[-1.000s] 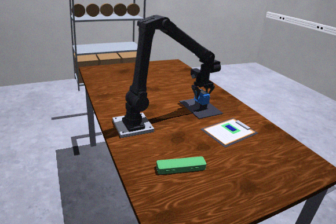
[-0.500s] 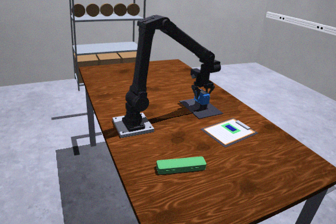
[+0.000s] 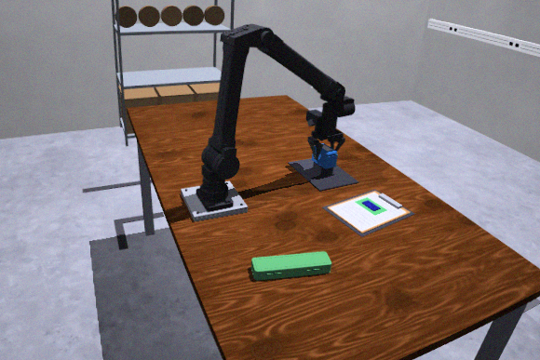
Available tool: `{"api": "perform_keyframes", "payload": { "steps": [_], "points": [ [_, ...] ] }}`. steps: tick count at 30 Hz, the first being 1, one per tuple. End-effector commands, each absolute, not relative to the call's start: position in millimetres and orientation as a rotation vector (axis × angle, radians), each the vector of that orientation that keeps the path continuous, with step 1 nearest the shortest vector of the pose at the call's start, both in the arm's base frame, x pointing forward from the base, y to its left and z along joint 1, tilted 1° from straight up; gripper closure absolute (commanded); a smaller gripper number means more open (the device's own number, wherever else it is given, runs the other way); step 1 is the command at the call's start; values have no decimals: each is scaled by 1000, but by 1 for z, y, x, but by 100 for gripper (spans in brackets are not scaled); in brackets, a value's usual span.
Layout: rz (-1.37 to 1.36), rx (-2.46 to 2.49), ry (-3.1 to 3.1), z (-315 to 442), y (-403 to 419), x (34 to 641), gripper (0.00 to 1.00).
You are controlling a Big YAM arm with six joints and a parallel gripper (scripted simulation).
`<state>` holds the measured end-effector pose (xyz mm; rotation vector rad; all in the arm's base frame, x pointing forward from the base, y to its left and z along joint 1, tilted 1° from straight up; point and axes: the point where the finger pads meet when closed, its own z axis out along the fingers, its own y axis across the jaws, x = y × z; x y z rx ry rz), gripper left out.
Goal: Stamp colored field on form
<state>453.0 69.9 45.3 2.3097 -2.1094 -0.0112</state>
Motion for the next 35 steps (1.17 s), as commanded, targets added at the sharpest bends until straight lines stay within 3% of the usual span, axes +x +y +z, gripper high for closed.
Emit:
{"api": "perform_keyframes", "payload": {
  "steps": [1,4,13,17,35],
  "points": [
    [4,2322,-2113,44,70,458,14],
    [14,2328,-2118,49,71,461,14],
    [61,2355,-2143,166,74,472,14],
    [-34,2299,-2092,128,71,451,14],
    [7,2324,-2115,143,73,463,14]
  ]
}}
